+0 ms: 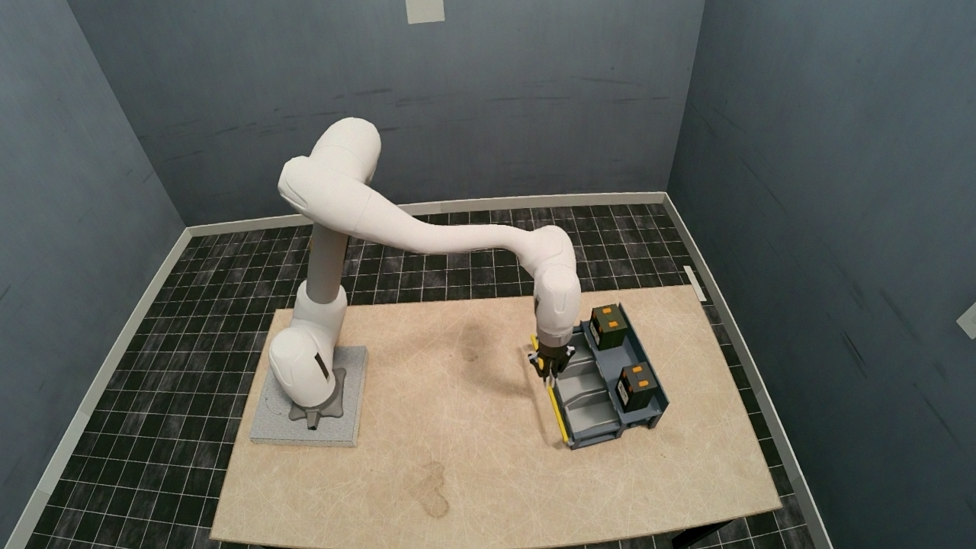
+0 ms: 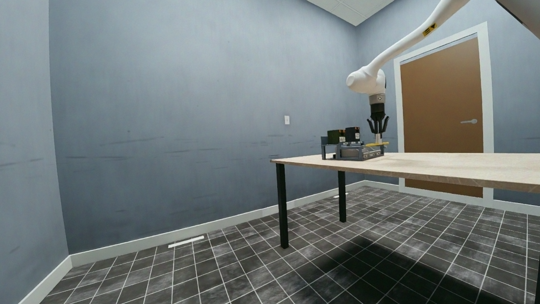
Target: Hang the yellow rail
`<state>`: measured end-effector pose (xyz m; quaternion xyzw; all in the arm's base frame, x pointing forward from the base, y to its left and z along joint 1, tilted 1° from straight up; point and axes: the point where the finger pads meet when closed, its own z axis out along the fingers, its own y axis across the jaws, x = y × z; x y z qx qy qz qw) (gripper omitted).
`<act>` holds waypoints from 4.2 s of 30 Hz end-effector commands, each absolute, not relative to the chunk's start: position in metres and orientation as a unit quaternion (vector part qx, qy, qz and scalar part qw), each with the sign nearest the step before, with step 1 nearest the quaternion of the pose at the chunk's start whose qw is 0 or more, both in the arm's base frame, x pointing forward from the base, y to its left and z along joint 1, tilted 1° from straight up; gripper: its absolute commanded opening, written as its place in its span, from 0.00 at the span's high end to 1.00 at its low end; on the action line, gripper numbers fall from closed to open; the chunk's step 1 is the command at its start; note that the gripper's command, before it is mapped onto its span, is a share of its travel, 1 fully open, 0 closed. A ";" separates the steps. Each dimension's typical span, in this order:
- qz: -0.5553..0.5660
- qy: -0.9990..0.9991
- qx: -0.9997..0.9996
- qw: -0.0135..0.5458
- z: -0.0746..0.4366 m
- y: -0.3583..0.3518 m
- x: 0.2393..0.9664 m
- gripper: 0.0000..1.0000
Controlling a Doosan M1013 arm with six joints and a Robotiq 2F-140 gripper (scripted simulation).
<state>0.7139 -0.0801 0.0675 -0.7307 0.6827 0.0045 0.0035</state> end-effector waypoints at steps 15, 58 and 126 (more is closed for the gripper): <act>0.007 0.683 -0.731 0.002 0.061 -0.077 0.731 0.90; 0.008 0.683 -0.731 0.001 0.053 -0.077 0.733 0.90; 0.008 0.683 -0.731 0.001 0.046 -0.076 0.733 0.90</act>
